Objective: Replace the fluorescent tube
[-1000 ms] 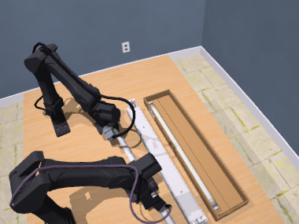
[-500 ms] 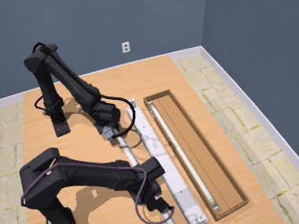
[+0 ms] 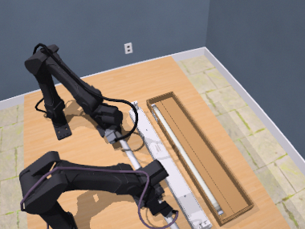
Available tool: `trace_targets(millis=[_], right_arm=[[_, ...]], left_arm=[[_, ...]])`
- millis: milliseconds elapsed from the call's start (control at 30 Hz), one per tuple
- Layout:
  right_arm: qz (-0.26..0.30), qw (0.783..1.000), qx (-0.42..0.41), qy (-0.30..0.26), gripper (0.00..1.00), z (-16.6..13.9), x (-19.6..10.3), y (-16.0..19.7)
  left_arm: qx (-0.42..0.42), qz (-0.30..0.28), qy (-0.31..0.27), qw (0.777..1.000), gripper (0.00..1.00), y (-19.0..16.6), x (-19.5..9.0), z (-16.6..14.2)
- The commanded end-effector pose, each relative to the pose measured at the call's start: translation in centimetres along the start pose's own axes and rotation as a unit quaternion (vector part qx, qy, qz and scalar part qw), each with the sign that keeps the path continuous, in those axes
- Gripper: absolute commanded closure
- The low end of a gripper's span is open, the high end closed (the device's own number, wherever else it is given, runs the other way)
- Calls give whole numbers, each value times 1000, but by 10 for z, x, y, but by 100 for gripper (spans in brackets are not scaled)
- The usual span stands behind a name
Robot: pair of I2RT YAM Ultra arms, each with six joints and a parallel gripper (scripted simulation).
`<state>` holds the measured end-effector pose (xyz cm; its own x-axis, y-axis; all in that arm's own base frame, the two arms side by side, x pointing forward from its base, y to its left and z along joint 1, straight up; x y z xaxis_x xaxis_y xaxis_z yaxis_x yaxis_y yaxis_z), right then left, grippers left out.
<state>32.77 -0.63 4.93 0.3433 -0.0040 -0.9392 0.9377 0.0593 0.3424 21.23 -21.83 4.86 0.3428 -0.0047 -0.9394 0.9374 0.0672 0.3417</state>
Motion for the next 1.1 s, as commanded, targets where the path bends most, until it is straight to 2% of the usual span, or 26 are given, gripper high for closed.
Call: trace_targets(millis=[0,333,467,800,1067], right_arm=[[27,1000,-3,-7,89,2,-11,15],[26,1000,-3,-7,89,2,-11,15],[29,1000,-3,-7,89,3,-17,17],[24,1000,-2,-8,89,4,-19,16],[19,1000,3,-10,89,6,-32,17]], left_arm=[[3,2,-7,1000,89,-2,-3,1],[3,1,-7,1000,89,-2,-3,1],[-2,10,-22,1000,89,8,-17,11],[-8,11,-13,1000,89,10,-19,6],[-4,0,-13,1000,89,8,-31,7]])
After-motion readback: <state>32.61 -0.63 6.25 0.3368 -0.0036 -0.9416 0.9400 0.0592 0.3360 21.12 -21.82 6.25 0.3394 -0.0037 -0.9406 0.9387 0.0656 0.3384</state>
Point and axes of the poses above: on each arm, the point where the finger pads meet when closed, its own x axis out along the fingers, its own y axis across the jaws, z = x × y, the point moved 3 cm from there along -x, back along the fingers, and after that the axes turned 4 degrees about -x, right-handed, at the moved point
